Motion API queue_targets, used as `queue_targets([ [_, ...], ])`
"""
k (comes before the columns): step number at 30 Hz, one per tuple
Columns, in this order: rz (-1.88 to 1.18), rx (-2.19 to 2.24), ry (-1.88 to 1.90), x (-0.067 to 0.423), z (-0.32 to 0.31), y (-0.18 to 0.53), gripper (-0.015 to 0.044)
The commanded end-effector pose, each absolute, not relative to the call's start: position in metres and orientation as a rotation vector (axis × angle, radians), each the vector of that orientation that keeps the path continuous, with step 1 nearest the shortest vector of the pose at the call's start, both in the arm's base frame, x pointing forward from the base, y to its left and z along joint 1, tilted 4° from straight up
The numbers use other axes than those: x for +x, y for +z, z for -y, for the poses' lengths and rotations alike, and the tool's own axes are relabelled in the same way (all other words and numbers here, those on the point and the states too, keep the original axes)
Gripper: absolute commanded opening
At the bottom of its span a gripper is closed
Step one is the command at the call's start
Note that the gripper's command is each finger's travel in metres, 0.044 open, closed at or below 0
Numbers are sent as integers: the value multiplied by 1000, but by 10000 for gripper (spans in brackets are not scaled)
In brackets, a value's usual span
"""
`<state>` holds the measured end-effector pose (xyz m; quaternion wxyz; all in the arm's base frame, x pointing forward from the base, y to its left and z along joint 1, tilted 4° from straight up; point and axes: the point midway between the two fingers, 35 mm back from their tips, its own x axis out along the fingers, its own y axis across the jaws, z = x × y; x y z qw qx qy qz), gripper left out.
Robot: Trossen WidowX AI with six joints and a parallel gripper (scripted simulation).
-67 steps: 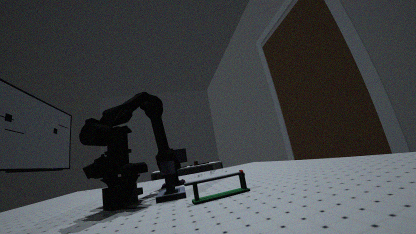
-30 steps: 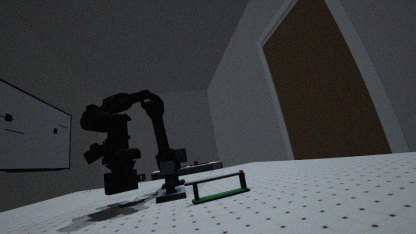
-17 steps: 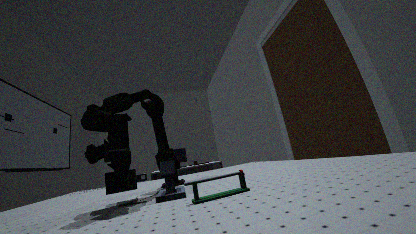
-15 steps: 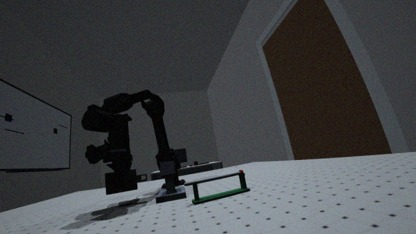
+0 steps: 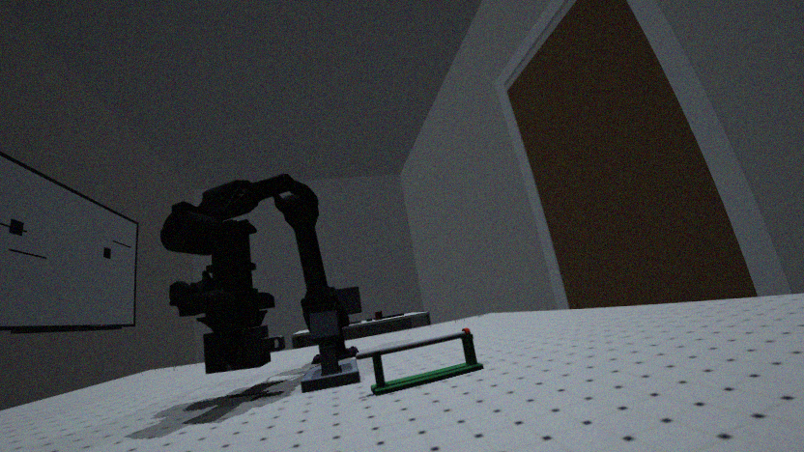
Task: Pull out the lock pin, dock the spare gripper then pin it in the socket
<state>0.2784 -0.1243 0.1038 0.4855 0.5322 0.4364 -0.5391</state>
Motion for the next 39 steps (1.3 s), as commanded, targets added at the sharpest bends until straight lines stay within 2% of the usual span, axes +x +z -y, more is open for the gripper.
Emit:
queue_targets([
  [1, -994, 1371, -1368, 278, 124, 108, 0],
  [39, -312, 2019, -1932, 270, 119, 110, 0],
])
